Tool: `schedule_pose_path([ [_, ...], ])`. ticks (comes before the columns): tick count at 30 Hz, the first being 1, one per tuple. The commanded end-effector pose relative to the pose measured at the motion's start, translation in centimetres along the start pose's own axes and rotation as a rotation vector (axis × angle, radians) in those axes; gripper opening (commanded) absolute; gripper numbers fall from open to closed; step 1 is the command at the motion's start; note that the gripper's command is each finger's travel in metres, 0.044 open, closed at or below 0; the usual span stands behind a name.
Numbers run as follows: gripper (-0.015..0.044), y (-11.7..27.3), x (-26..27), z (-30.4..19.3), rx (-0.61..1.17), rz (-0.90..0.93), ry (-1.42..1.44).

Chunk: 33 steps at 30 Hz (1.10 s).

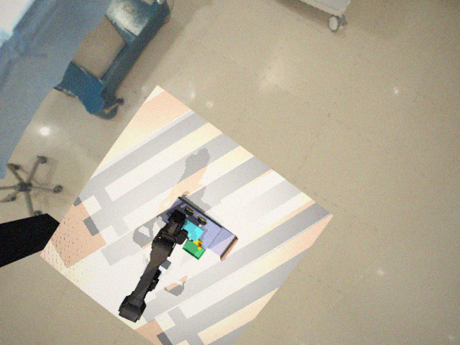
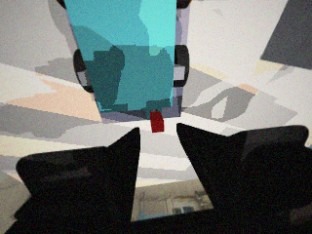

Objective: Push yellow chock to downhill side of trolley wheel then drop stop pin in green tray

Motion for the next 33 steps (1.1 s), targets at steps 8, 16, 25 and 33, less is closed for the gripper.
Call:
schedule_pose_path([
  [8, 0.019, -1.1, -0.1, -0.1, 0.004, -0.003, -0.002],
  [16, 0.019, -2.2, 0.0, -0.1, 0.004, -0.003, -0.002],
  [25, 0.019, -3.5, 0.0, -0.1, 0.004, -0.003, -0.002],
  [33, 0.019, -4.6, -0.1, -0.1, 0.004, -0.003, -0.002],
])
Point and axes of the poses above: the point midway between the two fingers, 35 mm back from their tips, its own y axis back along the fingers, its own x axis across the jaws, z = x × y, the point moved 1 cm from there along y, back along the fingers, and after that the axes turned 11 degrees about -y, right-handed, at the moved point
